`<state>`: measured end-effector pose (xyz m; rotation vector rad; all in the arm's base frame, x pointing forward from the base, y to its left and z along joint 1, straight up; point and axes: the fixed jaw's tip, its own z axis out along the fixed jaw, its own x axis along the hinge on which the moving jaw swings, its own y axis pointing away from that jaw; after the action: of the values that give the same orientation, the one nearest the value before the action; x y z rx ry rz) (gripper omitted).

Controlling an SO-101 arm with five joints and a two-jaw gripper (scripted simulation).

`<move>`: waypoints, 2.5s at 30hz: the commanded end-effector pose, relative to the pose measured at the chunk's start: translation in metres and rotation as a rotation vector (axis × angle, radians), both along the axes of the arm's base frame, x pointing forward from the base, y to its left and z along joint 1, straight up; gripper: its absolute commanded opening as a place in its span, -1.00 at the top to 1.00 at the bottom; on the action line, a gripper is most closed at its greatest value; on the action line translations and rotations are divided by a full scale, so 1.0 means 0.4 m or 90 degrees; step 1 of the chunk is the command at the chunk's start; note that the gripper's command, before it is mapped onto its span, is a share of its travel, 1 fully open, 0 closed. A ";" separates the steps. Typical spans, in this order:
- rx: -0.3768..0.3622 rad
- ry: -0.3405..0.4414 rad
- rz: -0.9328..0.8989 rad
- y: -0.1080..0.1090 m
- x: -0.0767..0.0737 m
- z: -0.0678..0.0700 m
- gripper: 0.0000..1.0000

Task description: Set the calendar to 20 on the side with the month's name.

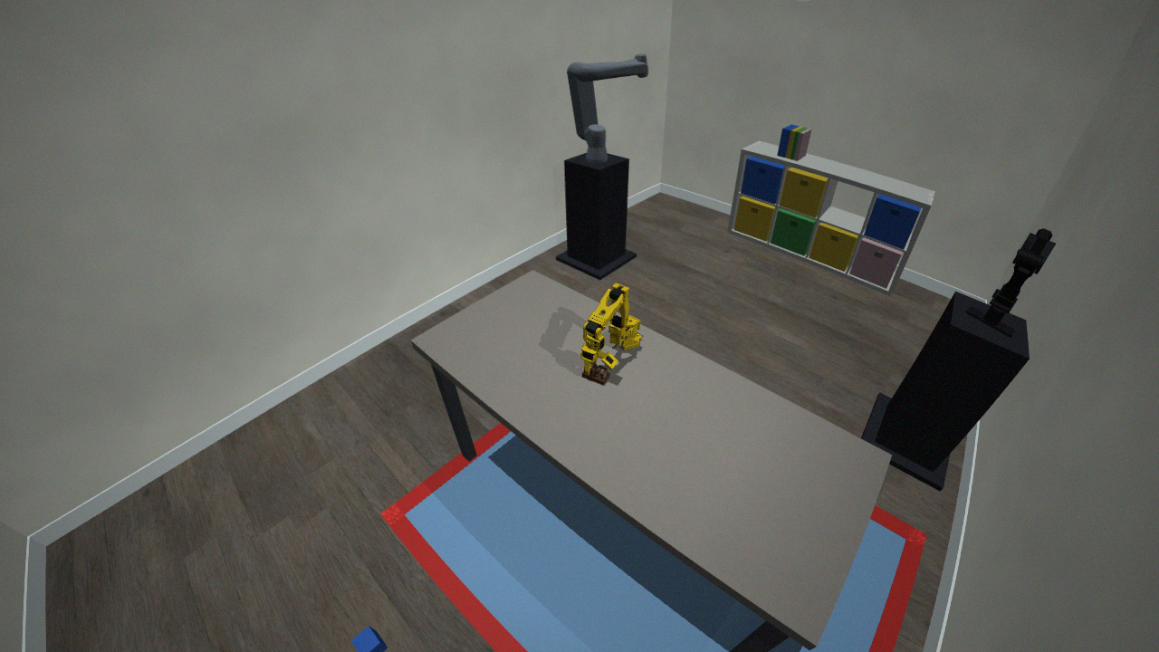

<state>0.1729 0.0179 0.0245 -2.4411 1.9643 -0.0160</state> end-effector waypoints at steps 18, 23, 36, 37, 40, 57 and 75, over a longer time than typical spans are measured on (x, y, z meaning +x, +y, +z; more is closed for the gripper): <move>0.002 -0.014 -0.012 -0.003 0.007 0.005 0.29; 0.002 -0.014 -0.012 -0.003 0.007 0.005 0.29; 0.002 -0.014 -0.012 -0.003 0.012 0.070 0.29; 0.002 -0.014 -0.012 -0.003 0.012 0.079 0.29; 0.002 -0.014 -0.012 -0.003 0.011 0.089 0.29; 0.002 -0.014 -0.012 -0.004 0.000 0.155 0.29; 0.002 -0.014 -0.012 -0.004 0.000 0.155 0.29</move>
<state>0.1676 0.0174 0.0770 -2.4620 1.9819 0.0268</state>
